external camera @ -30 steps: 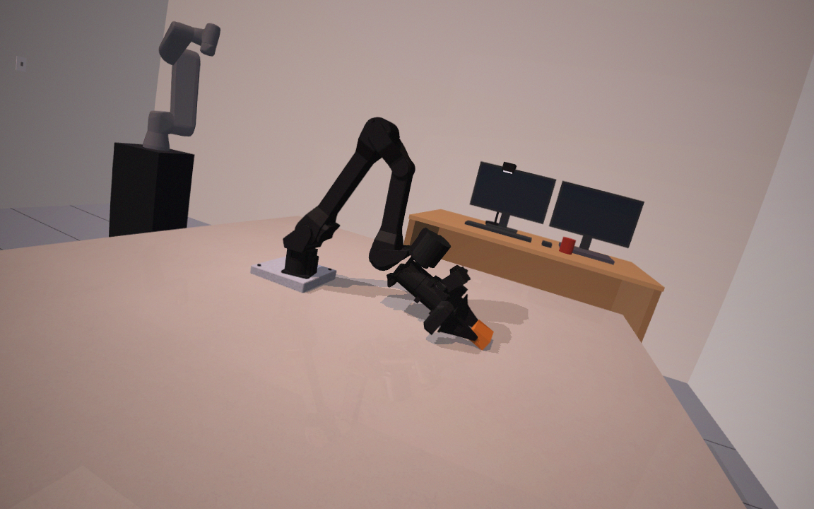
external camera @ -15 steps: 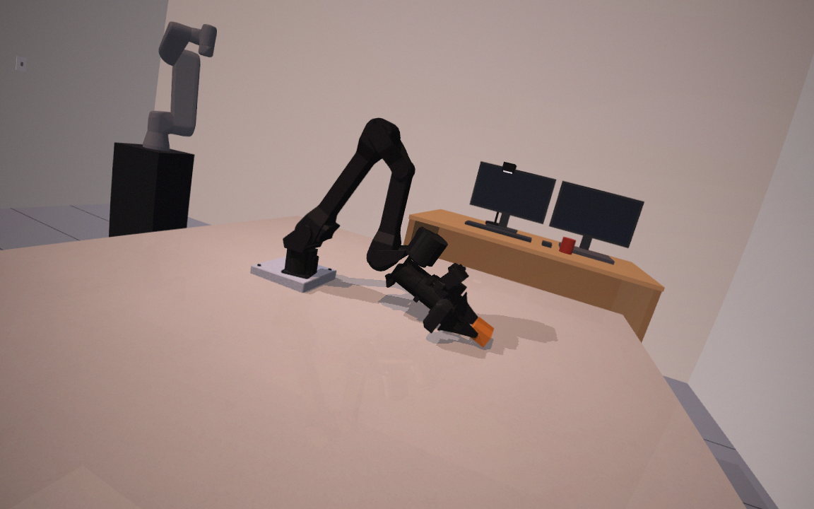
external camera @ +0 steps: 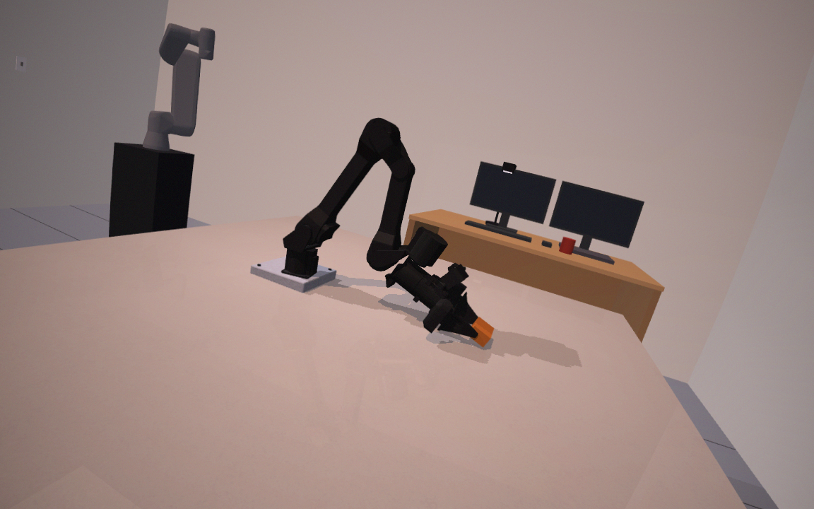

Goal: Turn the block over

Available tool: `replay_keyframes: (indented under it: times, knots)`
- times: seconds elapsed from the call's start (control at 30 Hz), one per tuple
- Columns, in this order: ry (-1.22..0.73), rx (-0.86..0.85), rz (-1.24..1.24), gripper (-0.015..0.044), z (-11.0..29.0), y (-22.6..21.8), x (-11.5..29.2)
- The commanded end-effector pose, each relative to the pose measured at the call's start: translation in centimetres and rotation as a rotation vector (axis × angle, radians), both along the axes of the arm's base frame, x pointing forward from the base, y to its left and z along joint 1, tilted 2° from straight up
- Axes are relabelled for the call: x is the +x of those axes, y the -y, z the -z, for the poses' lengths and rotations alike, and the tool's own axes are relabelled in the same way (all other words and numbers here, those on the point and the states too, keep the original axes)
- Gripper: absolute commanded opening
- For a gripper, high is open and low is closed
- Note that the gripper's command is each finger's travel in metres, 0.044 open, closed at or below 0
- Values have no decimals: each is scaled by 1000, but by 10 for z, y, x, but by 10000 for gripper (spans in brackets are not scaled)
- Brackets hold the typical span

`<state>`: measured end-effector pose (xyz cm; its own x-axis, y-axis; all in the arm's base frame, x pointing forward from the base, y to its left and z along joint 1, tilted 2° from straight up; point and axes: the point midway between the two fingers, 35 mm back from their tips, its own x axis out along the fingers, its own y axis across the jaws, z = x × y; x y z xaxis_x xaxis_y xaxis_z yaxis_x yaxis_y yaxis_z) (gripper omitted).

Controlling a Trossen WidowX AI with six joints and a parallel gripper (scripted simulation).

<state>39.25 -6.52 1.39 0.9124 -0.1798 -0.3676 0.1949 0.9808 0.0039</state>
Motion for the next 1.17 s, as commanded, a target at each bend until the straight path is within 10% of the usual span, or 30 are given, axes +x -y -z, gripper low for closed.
replay_keyframes:
  times: [0.0, 0.1, 1.13]
  knots:
    - [4, -7, 1, 368, -1, 0, 0]
    - [4, -7, 1, 440, -1, 0, 0]
    - [4, -7, 1, 440, -1, 0, 0]
